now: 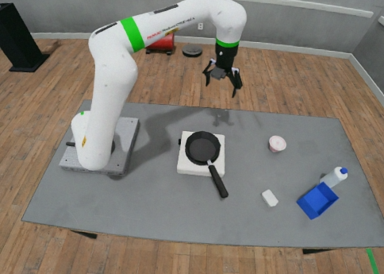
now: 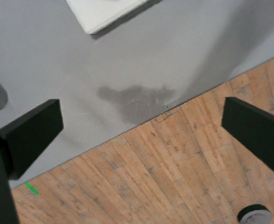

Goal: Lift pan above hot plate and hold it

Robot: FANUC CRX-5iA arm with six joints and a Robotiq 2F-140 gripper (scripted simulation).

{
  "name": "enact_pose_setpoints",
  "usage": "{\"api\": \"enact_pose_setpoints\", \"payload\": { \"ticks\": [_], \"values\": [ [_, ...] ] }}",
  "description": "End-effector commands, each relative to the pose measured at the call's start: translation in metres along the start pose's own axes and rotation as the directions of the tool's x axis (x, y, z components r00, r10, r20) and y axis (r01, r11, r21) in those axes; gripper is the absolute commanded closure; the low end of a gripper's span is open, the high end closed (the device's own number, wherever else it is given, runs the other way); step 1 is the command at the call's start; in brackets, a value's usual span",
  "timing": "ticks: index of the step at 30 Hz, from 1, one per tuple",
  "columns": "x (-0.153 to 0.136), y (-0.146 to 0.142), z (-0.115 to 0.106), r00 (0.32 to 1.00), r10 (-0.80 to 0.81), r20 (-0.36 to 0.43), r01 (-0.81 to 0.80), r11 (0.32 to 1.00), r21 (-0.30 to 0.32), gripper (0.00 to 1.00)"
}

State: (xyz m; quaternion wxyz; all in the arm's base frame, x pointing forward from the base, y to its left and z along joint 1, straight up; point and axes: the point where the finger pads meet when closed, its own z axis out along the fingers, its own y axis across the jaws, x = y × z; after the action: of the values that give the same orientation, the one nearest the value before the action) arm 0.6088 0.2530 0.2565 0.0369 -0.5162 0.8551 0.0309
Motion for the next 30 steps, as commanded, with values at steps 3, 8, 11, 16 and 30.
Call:
{"api": "enact_pose_setpoints", "payload": {
  "ticks": [3,8,11,16,30],
  "values": [
    [0.000,0.000,-0.001,1.000,0.000,0.002,0.000,1.000,0.002,0.00],
    [0.000,0.000,-0.001,1.000,0.000,0.002,0.000,1.000,0.002,0.00],
    [0.000,0.000,-0.001,1.000,0.000,0.002,0.000,1.000,0.002,0.00],
    [0.000,0.000,-0.001,1.000,0.000,0.002,0.000,1.000,0.002,0.00],
    [0.049,-0.012,0.005,0.959,0.202,0.200,-0.190,0.979,-0.077,0.59]
  ]
}}
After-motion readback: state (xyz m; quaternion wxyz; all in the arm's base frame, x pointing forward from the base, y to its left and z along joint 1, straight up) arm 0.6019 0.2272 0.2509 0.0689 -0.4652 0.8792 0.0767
